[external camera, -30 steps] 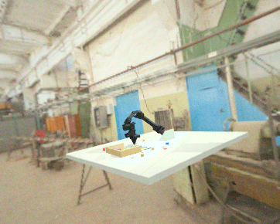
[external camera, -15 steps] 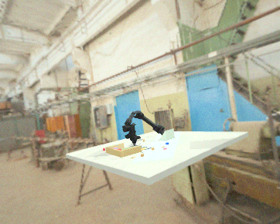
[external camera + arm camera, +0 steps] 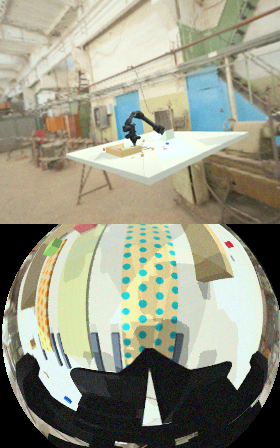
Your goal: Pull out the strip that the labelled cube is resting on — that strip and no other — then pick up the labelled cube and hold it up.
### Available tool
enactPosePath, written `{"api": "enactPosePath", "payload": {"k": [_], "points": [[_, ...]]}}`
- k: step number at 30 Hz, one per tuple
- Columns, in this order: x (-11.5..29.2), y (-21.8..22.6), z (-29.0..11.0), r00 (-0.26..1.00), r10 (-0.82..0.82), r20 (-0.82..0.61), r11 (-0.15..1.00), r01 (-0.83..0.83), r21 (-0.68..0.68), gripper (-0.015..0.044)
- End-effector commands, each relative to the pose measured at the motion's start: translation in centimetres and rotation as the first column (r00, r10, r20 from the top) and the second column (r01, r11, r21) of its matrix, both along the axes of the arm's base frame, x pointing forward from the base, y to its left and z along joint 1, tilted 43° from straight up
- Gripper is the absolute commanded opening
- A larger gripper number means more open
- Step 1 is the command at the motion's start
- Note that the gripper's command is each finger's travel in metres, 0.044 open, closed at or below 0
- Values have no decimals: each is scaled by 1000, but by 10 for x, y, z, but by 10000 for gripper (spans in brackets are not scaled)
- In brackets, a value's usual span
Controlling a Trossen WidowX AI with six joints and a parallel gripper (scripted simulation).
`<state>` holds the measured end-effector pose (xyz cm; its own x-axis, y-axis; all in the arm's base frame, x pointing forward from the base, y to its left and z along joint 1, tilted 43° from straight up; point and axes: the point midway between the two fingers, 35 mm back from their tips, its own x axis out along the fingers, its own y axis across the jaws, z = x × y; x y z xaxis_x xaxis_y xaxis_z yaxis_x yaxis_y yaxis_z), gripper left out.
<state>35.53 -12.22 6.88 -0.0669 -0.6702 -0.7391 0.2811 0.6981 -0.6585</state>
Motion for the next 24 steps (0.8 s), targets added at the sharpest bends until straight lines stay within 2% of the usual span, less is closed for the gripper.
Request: {"api": "enactPosePath", "payload": {"k": [1, 24], "points": [[0, -1, 0, 1000, 2, -3, 1000, -2, -3, 0], [0, -2, -2, 1000, 2, -3, 1000, -2, -3, 0]]}}
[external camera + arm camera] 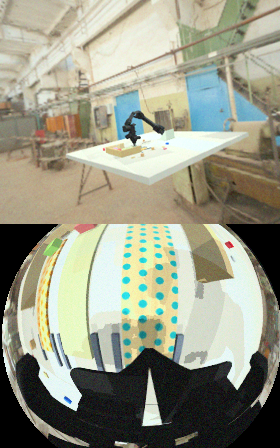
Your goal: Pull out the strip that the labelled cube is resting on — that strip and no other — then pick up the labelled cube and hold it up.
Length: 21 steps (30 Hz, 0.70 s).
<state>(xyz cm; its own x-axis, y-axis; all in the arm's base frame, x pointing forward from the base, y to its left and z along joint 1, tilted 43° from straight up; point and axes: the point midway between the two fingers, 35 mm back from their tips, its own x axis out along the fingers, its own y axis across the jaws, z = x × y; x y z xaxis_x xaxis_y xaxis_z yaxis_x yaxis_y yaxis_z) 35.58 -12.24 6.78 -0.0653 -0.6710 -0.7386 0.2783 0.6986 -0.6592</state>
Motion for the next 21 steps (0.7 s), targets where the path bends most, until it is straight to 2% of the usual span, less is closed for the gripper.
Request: {"api": "enactPosePath", "payload": {"k": [1, 21], "points": [[0, -2, -1, 1000, -1, -2, 1000, 1, -3, 0], [-13, 1, -5, 1000, -1, -3, 1000, 1, -2, 0]]}}
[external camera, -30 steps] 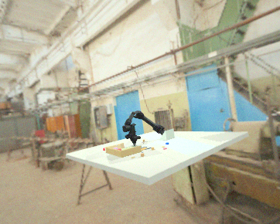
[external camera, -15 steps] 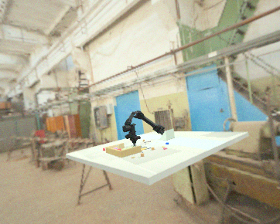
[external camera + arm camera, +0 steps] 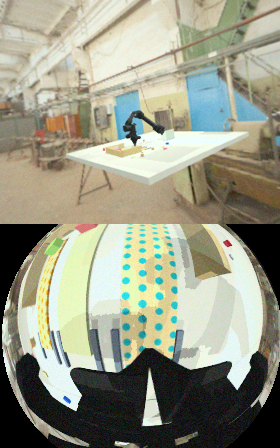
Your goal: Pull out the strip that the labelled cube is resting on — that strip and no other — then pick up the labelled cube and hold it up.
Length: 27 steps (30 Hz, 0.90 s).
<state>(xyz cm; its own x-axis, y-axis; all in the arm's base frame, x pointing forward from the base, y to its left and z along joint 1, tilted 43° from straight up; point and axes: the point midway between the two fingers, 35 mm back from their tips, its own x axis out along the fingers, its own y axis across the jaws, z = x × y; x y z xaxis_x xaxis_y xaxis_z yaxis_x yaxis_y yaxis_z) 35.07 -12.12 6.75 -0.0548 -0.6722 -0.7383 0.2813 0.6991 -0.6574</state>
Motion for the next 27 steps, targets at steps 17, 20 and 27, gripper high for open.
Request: {"api": "enactPosePath", "payload": {"k": [17, 20, 27], "points": [[-33, 7, -10, 1000, -6, -15, 1000, 6, -1, 0], [-38, 8, -10, 1000, -6, -15, 1000, 6, -1, 0], [-48, 10, -12, 1000, -6, -16, 1000, 6, 0, 0]]}}
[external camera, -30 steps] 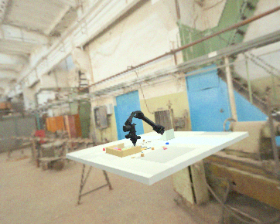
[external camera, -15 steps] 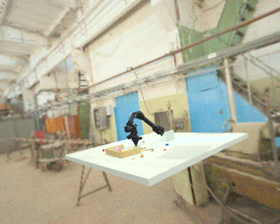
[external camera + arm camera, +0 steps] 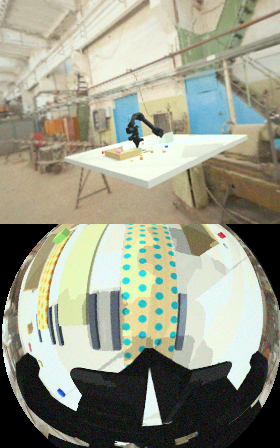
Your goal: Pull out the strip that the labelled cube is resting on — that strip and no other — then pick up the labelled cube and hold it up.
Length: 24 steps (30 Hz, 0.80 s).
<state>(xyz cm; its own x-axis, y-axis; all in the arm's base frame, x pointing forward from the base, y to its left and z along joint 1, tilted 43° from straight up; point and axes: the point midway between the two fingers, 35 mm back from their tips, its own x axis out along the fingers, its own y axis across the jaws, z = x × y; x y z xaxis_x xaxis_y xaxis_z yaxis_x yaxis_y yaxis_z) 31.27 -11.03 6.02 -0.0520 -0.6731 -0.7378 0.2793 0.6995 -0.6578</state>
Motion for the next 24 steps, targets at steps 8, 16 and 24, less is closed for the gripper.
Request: {"api": "enactPosePath", "payload": {"k": [8, 16, 24], "points": [[-21, 2, -7, 1000, -9, -17, 1000, 9, 1, 0], [-33, 5, -9, 1000, -9, -18, 1000, 9, 1, 0], [-45, 8, -11, 1000, -9, -19, 1000, 9, 1, 0]]}}
